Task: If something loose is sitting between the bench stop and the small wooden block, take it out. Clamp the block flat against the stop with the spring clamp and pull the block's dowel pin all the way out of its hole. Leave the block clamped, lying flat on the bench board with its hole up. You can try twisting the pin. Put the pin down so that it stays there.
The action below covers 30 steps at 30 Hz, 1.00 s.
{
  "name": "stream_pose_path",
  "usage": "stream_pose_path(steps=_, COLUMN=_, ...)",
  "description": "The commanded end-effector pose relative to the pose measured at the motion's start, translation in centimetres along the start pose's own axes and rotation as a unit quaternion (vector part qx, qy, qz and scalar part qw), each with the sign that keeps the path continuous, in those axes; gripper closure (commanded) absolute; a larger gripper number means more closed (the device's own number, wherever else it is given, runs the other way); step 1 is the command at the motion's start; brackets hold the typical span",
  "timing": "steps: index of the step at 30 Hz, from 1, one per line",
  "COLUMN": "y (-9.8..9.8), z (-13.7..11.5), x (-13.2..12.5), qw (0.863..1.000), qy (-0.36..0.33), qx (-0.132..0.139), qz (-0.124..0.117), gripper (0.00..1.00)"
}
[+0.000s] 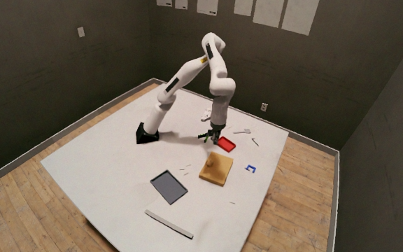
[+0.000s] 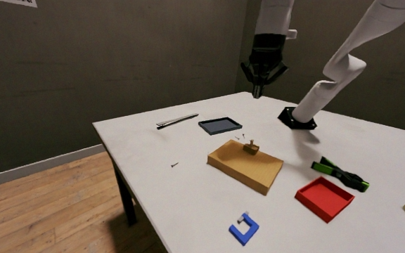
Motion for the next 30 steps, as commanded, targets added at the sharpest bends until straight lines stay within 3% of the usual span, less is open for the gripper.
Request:
stream_pose_path(steps=1, y=0.12, z=-0.32, x=-0.01, qw=1.0, qy=-0.005, qx=0.0, qz=-0.003, gripper=0.9)
stream_pose_path(steps=30, y=0.33, z=-1.03, x=0.35, qw=1.0, qy=-0.012, qx=0.005, qz=-0.005, gripper=0.9)
Point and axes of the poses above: the point where the finger pads meet when closed, its own y axis back along the fingers, its own x axis across the jaws, z = x × y, the point moved 4 cm from there along y, back along the fingers, and after that the axes turned 8 degrees about -y, right-handed, at the moved point
